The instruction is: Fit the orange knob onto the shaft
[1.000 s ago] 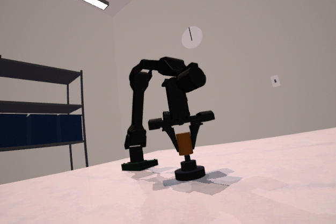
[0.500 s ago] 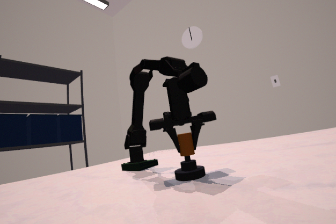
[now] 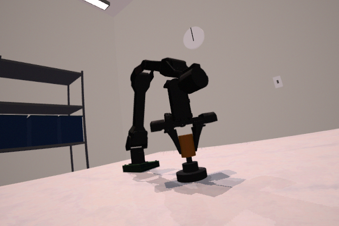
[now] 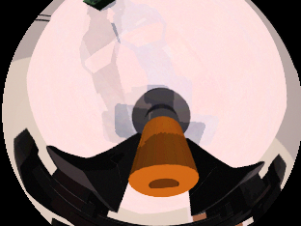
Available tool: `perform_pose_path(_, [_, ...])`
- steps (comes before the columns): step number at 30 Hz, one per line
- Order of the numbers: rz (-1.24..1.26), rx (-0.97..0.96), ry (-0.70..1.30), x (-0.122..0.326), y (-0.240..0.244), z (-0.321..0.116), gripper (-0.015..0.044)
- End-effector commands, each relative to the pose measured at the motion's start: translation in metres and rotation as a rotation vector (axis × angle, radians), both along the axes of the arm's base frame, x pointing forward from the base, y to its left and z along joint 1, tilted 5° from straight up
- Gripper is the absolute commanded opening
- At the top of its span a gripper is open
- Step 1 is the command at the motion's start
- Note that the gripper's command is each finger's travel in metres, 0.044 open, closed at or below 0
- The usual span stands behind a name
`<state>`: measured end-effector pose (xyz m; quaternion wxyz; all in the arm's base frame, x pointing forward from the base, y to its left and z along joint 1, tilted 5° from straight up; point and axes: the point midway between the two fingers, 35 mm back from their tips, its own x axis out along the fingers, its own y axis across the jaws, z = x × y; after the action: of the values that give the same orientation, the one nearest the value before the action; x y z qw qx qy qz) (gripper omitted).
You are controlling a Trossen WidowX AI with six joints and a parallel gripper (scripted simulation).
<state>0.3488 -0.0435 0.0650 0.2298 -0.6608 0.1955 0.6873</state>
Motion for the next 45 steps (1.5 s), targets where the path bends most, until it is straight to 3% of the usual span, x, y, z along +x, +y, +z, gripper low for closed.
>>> perform_pose_path(1, [0.004,-0.001,0.004,-0.0028,-0.0001,-0.0008,0.0000])
perform_pose_path(9, [0.013,-0.001,0.003,-0.0030,-0.0003,0.0048,0.0000])
perform_pose_path(16, [0.213,0.003,-0.008,-0.0006,-0.0005,0.0032,0.0000])
perform_pose_path(45, [0.213,0.003,-0.008,-0.0022,-0.0001,-0.0004,0.0000])
